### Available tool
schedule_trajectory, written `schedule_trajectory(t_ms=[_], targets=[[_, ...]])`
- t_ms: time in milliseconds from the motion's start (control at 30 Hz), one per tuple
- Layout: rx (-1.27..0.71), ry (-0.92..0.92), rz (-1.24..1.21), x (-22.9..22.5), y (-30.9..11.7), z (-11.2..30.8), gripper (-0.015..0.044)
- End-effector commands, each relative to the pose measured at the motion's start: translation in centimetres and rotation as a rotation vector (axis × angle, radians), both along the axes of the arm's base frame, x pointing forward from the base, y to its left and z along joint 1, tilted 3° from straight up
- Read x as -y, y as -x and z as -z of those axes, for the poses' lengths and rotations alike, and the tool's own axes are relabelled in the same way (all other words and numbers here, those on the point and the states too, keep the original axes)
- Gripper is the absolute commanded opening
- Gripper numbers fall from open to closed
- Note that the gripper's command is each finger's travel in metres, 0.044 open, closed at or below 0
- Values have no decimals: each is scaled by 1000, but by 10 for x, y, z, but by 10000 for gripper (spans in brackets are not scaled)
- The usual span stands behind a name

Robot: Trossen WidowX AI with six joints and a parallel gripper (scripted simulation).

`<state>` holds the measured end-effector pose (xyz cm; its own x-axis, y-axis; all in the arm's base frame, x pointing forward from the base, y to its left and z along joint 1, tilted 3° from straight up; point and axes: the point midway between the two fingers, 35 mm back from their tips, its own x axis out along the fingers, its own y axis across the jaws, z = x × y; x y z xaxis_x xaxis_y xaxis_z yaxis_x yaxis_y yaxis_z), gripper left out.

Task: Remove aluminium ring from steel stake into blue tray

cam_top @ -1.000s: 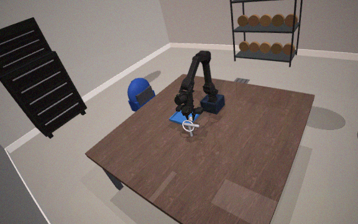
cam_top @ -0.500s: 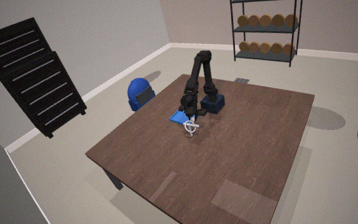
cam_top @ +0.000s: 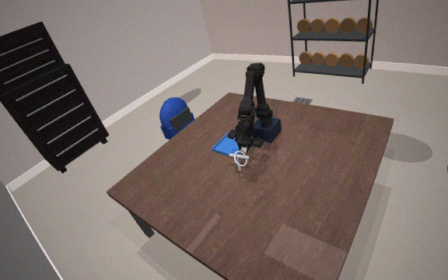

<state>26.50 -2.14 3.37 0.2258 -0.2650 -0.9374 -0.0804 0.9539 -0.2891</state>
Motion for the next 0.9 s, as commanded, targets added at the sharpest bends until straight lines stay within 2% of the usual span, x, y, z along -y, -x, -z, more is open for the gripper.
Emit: schedule_trajectory(t_ms=[0, 867], targets=[[5, 31, 3, -4, 1, 2, 0], [36, 56, -2, -26, 3, -5, 0]])
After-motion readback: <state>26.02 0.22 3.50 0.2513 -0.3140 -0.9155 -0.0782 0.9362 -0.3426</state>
